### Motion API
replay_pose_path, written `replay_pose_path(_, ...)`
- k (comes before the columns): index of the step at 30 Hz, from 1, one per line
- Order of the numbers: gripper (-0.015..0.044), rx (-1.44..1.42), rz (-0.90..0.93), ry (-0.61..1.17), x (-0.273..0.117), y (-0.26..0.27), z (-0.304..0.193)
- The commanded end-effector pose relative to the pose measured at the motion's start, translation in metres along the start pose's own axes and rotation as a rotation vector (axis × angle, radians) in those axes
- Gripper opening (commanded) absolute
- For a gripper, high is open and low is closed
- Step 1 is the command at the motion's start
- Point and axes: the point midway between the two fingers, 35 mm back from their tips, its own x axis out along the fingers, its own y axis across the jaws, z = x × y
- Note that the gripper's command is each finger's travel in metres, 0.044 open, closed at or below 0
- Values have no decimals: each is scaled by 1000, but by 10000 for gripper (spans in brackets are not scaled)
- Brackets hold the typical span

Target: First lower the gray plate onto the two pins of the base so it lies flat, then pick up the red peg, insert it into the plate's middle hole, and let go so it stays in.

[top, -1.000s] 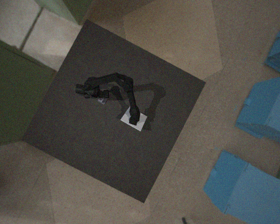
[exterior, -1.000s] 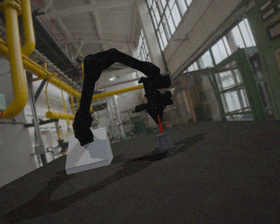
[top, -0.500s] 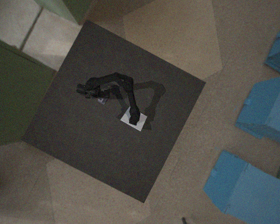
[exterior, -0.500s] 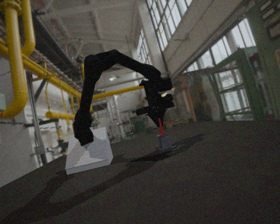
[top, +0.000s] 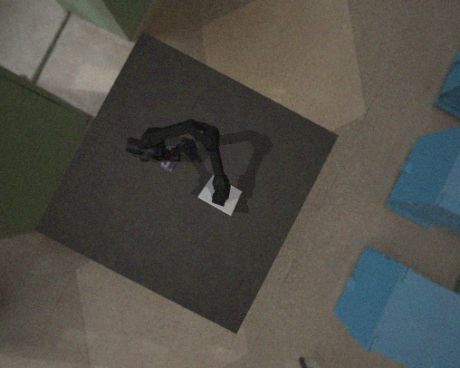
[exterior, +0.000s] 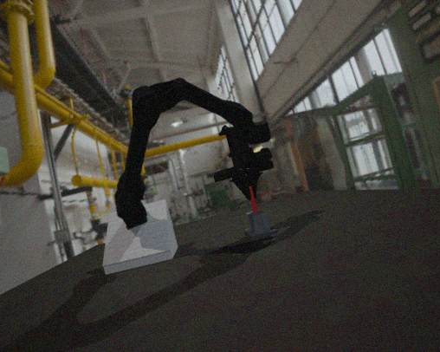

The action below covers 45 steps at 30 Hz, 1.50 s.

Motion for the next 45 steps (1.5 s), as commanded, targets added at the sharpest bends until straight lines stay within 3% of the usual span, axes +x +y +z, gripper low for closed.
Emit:
replay_pose_path(1, 0, 1, 0, 0, 0, 0, 0)
replay_pose_path(22, 0, 3, -1, 1, 2, 0, 0)
replay_pose_path(28, 150, 3, -1, 1, 2, 0, 0)
replay_pose_path(45, 150, -8, -1, -7, -3, 0, -1)
